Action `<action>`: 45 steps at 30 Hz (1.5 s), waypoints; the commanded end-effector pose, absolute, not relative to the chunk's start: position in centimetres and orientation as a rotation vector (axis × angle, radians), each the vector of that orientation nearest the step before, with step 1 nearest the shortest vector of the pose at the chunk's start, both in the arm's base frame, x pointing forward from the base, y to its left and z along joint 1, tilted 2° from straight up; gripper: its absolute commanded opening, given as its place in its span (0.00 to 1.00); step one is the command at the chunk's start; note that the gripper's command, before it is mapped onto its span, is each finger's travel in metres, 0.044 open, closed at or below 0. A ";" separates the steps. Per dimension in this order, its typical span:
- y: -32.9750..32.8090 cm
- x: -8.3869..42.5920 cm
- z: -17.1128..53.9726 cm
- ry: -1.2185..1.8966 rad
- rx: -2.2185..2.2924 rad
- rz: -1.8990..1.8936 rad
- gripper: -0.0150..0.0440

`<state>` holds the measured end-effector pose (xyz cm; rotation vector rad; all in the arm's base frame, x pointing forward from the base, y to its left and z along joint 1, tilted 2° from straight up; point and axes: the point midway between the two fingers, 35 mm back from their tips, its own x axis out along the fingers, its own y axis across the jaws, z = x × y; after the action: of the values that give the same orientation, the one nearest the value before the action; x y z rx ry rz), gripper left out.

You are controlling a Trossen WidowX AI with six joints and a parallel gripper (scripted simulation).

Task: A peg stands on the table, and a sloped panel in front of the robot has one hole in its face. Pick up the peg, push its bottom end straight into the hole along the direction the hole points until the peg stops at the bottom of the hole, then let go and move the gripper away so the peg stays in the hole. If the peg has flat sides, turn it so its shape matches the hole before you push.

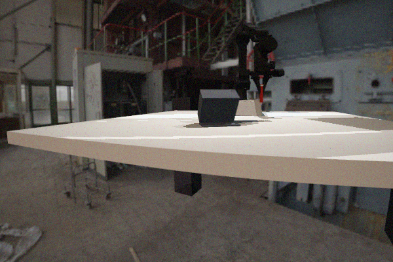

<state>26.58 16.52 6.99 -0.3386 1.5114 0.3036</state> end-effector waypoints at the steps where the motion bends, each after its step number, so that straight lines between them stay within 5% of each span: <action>1: 16.4 26.6 7.3 1.516 -0.330 0.293 0.25; 45: 13.3 29.9 6.7 1.471 0.078 0.206 0.25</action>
<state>29.82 13.66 6.82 0.0413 1.4703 0.2163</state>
